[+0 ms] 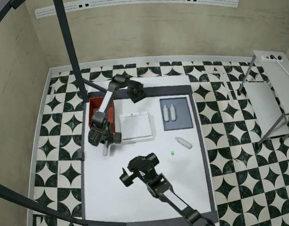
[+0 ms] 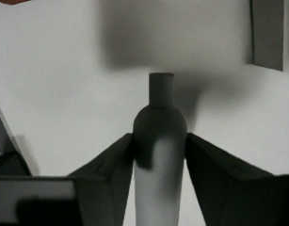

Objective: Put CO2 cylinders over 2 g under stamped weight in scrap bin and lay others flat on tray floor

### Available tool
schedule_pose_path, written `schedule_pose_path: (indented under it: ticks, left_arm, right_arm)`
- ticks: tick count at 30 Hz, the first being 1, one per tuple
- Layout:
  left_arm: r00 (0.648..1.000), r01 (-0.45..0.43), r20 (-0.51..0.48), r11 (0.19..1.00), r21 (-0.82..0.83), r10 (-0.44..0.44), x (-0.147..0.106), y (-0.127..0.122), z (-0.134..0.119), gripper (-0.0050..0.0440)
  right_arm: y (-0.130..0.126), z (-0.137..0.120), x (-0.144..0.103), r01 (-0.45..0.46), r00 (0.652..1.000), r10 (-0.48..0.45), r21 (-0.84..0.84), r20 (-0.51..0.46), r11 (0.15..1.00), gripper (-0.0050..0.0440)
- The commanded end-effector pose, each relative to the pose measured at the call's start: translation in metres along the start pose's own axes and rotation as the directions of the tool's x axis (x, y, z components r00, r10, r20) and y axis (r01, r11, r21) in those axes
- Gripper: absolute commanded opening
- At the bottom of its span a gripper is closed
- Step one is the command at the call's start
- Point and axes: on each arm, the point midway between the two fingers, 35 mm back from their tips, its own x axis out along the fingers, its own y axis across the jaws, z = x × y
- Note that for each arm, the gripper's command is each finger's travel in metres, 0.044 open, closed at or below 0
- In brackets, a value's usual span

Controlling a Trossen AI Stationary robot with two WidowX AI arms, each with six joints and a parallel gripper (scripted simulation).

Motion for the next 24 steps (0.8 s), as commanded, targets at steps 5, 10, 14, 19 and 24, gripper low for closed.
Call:
schedule_pose_path:
  ticks: [5, 10, 14, 19, 24]
  left_arm:
    - [0.996, -0.012, -0.089, 1.0, -0.013, 0.011, -0.054, -0.049, 0.023, -0.005]
    - [0.996, 0.009, -0.09, 1.0, -0.02, -0.011, -0.064, -0.078, 0.044, -0.005]
    - [0.996, 0.023, -0.088, 0.999, -0.023, -0.024, -0.068, -0.092, 0.057, -0.005]
    - [0.996, 0.048, -0.071, 0.999, -0.024, -0.049, -0.07, -0.112, 0.077, -0.005]
    - [0.996, 0.07, -0.053, 0.997, -0.024, -0.071, -0.071, -0.128, 0.096, -0.005]
  right_arm:
    - [-0.021, 0.003, 0.006, 0.051, 0.999, -0.048, -0.33, 0.018, 0.943, 0.044]
    - [-0.034, 0.001, 0.01, 0.071, 0.997, -0.073, -0.548, 0.018, 0.834, 0.044]
    - [-0.042, 0.0, 0.013, 0.081, 0.996, -0.091, -0.664, 0.02, 0.743, 0.044]
    - [-0.056, -0.002, 0.016, 0.086, 0.993, -0.12, -0.822, 0.022, 0.564, 0.044]
    - [-0.069, -0.004, 0.02, 0.074, 0.989, -0.146, -0.933, 0.024, 0.351, 0.044]
